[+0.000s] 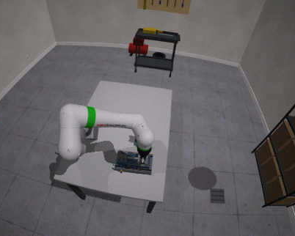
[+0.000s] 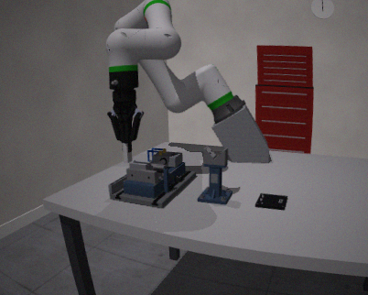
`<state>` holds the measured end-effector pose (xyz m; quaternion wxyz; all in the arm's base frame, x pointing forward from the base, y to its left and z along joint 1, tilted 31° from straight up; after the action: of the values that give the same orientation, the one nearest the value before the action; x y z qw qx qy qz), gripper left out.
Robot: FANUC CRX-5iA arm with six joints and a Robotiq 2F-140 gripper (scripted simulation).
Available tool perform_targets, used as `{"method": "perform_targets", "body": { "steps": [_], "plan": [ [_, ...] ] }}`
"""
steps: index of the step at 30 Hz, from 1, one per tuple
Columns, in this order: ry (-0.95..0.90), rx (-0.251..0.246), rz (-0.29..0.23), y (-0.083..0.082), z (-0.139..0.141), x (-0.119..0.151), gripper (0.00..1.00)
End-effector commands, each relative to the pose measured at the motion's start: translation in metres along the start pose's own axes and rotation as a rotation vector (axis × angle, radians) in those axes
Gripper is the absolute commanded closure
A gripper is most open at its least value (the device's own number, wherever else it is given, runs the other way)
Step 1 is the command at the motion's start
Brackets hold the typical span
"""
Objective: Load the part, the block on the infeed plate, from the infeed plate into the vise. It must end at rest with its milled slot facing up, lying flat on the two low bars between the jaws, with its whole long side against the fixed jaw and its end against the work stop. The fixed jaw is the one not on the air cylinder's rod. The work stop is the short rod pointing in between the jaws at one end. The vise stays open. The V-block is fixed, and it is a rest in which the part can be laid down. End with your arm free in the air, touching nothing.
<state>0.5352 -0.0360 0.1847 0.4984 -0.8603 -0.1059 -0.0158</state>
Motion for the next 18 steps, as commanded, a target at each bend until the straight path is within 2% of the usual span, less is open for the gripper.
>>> {"method": "perform_targets", "body": {
  "steps": [1, 18],
  "plan": [
    [0.000, 0.000, 0.000, 0.0005, 0.0001, 0.0002, 1.00],
    [0.000, 0.000, 0.000, 0.0034, 0.0001, 0.0001, 1.00]
  ]
}}
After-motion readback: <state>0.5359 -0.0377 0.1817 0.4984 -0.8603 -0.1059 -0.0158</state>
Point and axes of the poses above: the point where the finger pads meet when closed, its own y axis out along the fingers, its own z axis across the jaws, x = y × z, the point moved 9 cm from there along -y, back along the fingers, and after that the axes turned 5 degrees about y, right-handed, at the moved point
